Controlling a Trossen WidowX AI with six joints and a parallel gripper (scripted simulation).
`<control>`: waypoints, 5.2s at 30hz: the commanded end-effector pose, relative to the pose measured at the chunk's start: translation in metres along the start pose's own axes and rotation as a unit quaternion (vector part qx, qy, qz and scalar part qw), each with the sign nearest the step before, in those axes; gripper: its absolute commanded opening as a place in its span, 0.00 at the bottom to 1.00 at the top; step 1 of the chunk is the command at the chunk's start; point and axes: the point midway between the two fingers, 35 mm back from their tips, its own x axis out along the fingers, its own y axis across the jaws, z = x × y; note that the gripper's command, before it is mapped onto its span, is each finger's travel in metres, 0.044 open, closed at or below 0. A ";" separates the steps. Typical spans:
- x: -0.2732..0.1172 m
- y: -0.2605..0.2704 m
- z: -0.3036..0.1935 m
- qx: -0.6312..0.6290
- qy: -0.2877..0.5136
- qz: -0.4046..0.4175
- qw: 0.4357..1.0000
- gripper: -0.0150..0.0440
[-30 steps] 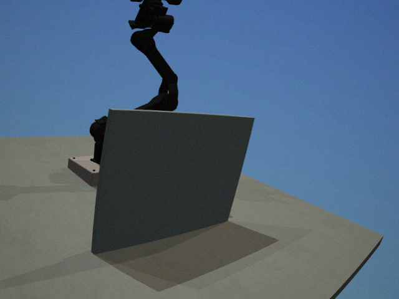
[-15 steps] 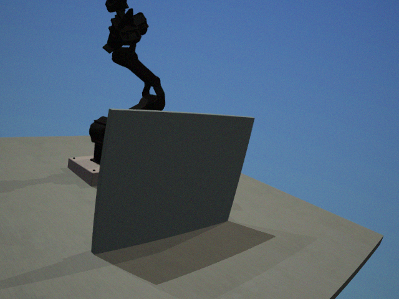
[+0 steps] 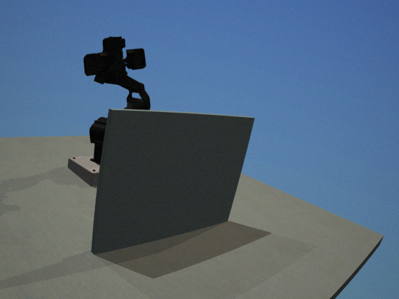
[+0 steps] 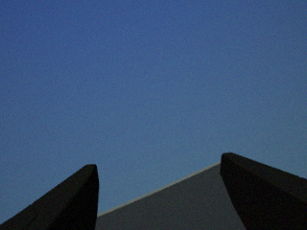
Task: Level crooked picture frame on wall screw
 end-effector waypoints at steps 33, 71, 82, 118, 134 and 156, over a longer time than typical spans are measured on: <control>-0.016 0.018 -0.150 0.558 0.215 0.000 0.802 0.69; -0.016 0.018 -0.150 0.558 0.215 0.000 0.802 0.69; -0.016 0.018 -0.150 0.558 0.215 0.000 0.802 0.69; 0.023 0.020 -0.193 0.556 0.214 0.002 0.803 0.69; 0.029 0.027 -0.209 0.559 0.212 0.002 0.802 0.69; 0.102 0.047 -0.235 0.560 0.210 0.004 0.802 0.69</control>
